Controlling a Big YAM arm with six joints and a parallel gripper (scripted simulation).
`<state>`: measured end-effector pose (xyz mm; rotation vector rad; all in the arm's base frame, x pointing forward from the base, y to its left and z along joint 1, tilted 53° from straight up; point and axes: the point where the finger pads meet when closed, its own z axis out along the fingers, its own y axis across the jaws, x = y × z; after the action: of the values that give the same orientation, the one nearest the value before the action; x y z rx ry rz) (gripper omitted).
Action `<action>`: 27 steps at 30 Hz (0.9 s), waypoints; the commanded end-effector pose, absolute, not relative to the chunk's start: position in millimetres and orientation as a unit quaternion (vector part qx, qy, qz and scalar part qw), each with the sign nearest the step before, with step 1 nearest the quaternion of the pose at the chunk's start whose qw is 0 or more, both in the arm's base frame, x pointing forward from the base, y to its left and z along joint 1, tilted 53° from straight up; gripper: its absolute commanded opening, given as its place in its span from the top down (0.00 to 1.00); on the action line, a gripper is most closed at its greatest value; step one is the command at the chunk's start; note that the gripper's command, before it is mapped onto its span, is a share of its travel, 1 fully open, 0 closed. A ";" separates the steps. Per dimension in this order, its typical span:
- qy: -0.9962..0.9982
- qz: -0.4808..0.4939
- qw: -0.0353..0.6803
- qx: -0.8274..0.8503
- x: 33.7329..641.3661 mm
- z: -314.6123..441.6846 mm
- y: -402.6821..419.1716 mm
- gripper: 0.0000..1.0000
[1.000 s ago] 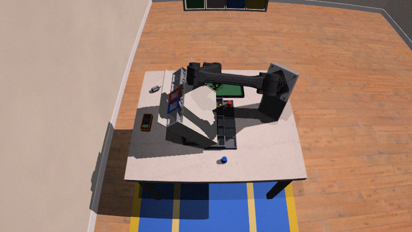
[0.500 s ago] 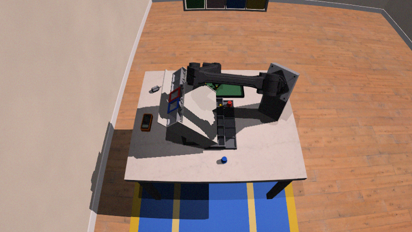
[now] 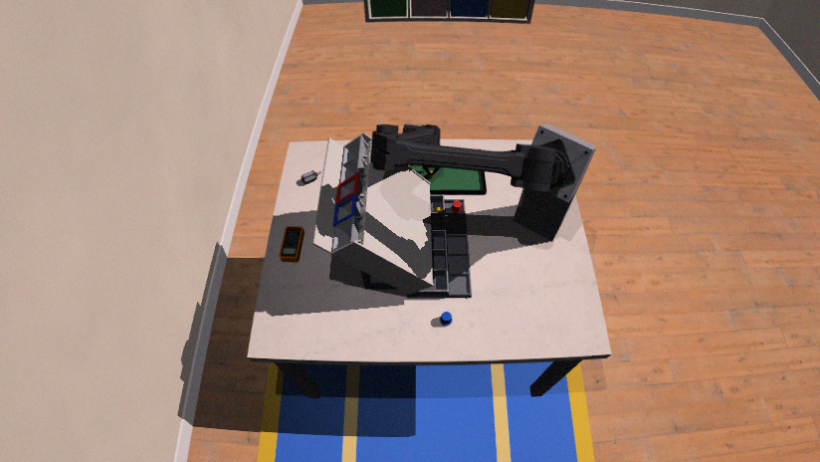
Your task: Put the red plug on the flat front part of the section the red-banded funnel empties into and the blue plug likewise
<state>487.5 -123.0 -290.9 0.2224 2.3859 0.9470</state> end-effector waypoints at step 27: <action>0.890 0.353 0.277 0.078 506.4 -311.9 -97.6 0.44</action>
<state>503.8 -107.2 -306.6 0.2153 2.3855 0.9425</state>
